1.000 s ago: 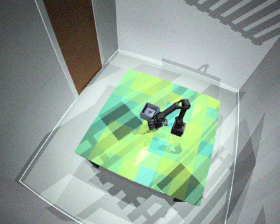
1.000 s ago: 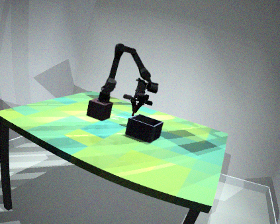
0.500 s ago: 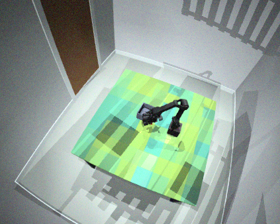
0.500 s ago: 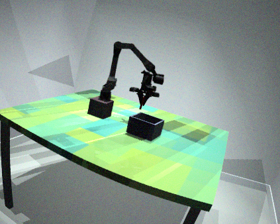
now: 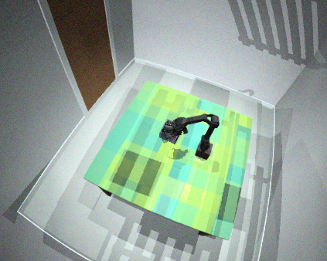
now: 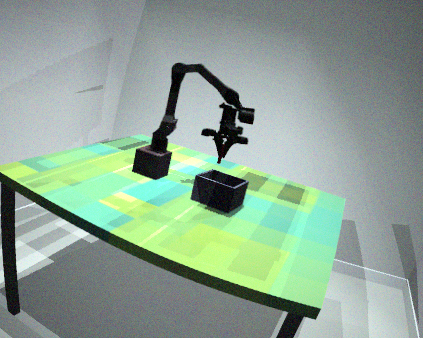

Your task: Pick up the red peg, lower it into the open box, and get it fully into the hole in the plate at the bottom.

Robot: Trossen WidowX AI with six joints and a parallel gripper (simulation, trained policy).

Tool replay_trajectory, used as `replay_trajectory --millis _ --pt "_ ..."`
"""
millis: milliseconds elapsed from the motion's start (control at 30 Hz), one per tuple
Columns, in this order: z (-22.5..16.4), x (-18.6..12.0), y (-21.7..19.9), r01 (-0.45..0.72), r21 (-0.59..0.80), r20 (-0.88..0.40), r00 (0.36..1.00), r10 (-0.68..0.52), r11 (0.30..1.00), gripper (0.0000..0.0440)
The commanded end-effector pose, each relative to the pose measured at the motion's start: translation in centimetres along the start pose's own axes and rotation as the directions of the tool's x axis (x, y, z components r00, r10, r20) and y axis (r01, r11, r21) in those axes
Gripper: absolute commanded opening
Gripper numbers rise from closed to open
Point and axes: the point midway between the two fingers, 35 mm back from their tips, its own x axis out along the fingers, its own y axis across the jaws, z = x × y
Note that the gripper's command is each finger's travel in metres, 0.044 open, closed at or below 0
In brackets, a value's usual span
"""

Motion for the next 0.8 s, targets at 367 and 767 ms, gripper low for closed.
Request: replay_trajectory --millis 367,767 --pt "6.0 1.7 -0.6 -0.02 0.1 -0.004 1.0 0.02 0.995 0.0" --pt "9.6 4.3 -1.2 -0.026 0.176 -0.022 0.999 0.03 0.984 0.0003"
